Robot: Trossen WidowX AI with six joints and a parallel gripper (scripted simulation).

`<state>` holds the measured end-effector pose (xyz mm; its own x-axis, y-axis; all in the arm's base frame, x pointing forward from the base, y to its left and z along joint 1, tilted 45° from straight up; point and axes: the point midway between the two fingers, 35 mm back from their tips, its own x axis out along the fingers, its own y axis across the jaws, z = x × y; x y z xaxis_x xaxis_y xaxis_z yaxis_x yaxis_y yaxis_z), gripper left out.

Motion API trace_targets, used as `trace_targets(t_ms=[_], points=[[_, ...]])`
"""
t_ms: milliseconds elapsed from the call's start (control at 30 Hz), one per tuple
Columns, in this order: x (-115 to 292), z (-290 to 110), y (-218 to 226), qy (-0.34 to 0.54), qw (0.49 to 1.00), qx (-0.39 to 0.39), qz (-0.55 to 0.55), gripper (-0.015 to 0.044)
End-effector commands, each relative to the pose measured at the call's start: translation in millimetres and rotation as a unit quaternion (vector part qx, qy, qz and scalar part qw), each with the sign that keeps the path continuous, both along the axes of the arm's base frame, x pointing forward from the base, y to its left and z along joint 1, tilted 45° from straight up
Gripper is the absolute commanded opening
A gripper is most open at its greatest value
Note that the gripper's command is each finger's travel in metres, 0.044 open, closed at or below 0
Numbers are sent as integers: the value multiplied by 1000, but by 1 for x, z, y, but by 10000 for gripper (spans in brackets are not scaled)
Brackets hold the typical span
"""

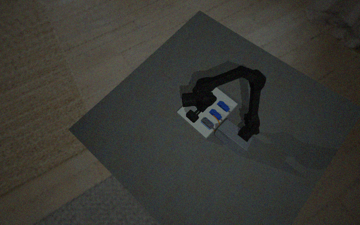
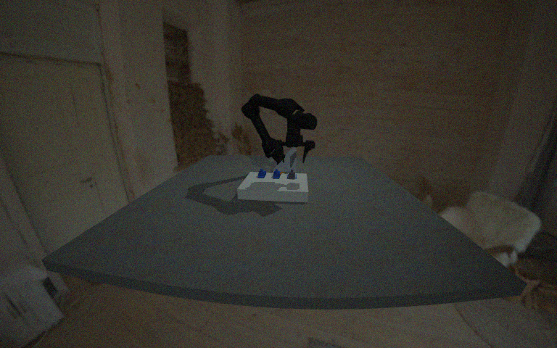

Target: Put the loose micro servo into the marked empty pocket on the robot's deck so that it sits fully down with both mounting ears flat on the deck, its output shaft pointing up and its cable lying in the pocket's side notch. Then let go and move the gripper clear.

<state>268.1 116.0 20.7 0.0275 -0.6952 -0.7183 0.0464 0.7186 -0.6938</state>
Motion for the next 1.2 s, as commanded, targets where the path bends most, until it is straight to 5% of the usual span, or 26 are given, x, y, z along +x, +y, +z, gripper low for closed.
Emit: trace_targets(t_ms=[0, 1167], points=[[29, 17, 7, 1, 1000, -3, -1, 440], [25, 45, 37, 27, 999, -10, 33, 440]])
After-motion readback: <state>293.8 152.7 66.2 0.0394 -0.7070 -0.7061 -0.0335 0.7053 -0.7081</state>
